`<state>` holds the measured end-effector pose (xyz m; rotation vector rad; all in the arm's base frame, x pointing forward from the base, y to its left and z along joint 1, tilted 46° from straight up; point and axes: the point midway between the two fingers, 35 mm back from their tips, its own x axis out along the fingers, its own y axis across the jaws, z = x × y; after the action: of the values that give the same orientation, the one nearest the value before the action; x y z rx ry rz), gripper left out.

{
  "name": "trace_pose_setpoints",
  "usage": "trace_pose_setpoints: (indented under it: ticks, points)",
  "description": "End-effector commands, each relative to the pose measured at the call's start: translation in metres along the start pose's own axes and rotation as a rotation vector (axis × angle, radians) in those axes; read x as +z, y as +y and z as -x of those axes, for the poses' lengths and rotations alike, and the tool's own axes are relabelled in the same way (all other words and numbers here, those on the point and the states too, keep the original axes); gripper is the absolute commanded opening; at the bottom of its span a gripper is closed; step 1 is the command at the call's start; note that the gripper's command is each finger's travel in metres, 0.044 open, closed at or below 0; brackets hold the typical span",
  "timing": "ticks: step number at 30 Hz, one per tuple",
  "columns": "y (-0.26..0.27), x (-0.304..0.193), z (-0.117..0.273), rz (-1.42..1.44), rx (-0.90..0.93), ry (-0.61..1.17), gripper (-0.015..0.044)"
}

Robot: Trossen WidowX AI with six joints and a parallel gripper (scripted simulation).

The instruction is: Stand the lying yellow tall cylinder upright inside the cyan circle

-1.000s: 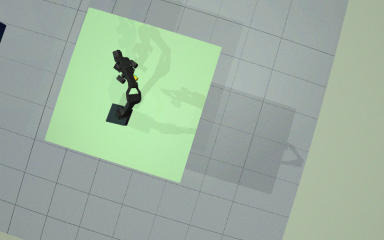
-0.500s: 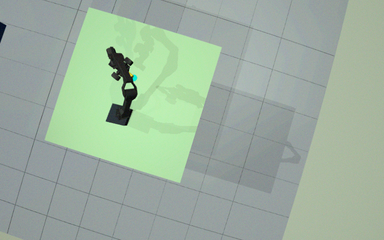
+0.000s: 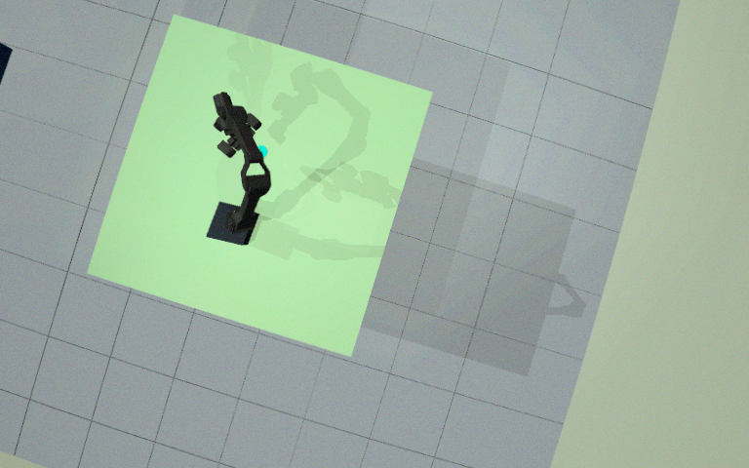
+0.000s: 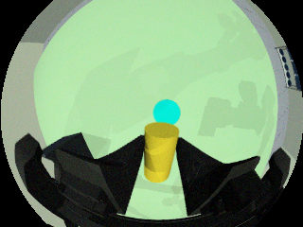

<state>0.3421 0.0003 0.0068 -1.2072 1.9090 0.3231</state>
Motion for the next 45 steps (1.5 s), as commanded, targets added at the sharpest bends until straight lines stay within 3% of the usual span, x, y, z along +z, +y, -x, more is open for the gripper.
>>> trace_pose_setpoints:
  ticks: [1, 45]
  points:
    - [0.001, 0.0, -0.001, 0.003, 0.017, -0.023, 0.0105]
    - [0.01, 0.0, -0.022, -0.001, 0.199, -0.302, 0.0105]
